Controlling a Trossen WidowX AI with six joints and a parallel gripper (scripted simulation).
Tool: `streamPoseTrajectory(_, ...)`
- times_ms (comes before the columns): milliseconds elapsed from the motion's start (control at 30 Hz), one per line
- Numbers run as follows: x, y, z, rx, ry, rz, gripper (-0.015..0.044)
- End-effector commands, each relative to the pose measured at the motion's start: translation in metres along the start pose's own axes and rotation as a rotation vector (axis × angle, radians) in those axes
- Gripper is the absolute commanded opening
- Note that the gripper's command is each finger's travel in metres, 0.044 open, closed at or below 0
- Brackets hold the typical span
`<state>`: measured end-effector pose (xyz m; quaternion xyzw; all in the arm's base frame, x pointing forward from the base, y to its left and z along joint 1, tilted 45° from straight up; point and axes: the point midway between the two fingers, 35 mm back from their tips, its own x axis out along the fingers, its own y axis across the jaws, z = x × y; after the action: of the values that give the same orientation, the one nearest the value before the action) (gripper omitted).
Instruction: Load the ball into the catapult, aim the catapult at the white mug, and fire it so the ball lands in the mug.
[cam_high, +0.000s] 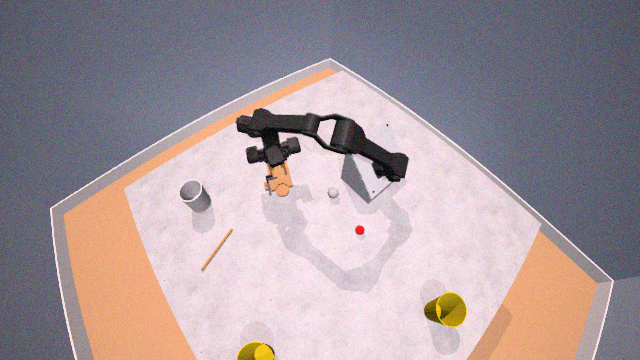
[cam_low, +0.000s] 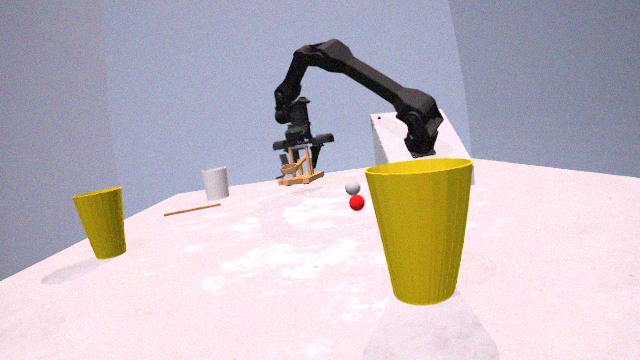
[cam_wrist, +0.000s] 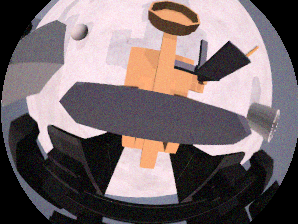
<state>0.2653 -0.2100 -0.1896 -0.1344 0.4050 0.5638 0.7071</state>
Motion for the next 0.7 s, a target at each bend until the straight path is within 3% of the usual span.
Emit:
streamPoseTrajectory(0, 0.003, -0.002, 0.0, 0.006, -0.004, -0.015, 0.0)
streamPoseTrajectory(667, 0.028, -0.001, 0.0, -0.001, 0.0, 0.0, 0.0)
